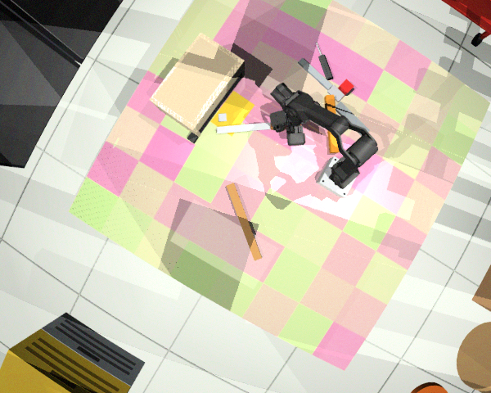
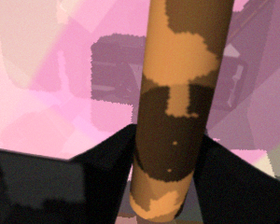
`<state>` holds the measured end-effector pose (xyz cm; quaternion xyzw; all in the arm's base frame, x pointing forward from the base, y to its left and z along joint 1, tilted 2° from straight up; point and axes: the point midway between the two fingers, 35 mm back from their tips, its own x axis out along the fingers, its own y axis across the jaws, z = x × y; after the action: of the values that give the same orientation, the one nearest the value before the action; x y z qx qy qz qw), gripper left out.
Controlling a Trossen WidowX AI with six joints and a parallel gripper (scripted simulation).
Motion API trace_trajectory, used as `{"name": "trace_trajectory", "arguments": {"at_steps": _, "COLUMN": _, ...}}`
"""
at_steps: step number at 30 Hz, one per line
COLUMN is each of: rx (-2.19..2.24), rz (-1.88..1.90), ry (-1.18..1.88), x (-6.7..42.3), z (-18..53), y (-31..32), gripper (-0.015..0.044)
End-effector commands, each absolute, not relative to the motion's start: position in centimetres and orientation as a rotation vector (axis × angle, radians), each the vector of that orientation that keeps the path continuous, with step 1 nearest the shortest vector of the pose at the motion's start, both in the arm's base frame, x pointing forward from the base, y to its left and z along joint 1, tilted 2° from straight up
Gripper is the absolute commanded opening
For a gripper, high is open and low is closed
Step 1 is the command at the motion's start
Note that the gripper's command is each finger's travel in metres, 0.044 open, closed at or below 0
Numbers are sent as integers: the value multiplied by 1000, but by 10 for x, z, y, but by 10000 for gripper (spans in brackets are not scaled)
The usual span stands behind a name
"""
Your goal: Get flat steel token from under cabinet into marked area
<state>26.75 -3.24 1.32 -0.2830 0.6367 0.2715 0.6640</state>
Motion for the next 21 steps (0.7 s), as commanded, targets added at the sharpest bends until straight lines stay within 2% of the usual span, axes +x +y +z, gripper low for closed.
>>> {"name": "trace_trajectory", "arguments": {"at_steps": 1, "rx": -641, "rz": 605, "ry": 1420, "x": 270, "z": 16, "y": -27, "gripper": 0}}
{"name": "trace_trajectory", "arguments": {"at_steps": 21, "rx": -639, "rz": 607, "ry": 1419, "x": 265, "z": 16, "y": -6, "gripper": 0}}
